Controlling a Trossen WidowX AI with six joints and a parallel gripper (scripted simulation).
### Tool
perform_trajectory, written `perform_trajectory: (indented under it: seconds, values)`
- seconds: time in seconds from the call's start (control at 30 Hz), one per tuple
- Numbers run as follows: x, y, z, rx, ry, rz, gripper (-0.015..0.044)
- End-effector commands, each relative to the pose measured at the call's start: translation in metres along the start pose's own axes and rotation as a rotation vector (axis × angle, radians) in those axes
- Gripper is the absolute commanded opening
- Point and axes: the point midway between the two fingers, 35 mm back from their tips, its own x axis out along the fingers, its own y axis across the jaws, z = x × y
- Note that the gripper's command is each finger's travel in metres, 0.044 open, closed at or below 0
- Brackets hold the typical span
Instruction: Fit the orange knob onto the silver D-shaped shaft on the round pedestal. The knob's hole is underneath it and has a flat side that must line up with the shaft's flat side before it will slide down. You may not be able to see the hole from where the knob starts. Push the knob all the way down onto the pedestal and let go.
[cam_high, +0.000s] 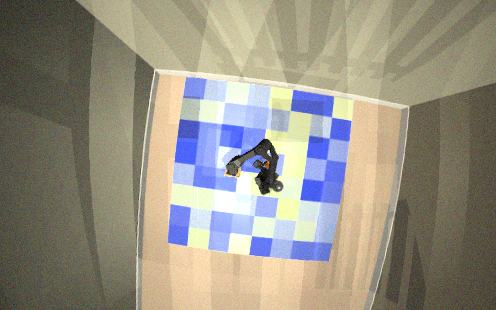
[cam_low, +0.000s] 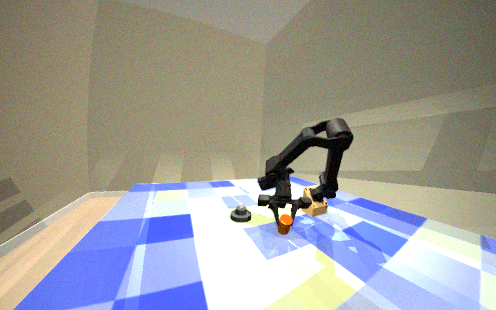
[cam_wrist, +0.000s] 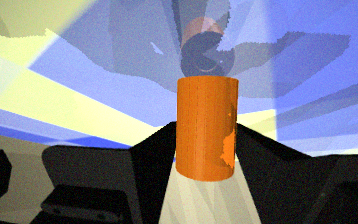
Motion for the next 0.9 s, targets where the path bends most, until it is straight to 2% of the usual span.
perform_trajectory:
  seconds: [0.0, 0.07, 0.87]
  values:
    - [0.0, 0.0, 0.0, 0.0, 0.0, 0.0, 0.0206]
    - [0.0, 0.0, 0.0, 0.0, 0.0, 0.0, 0.0259]
    - [0.0, 0.0, 0.0, 0.0, 0.0, 0.0, 0.026]
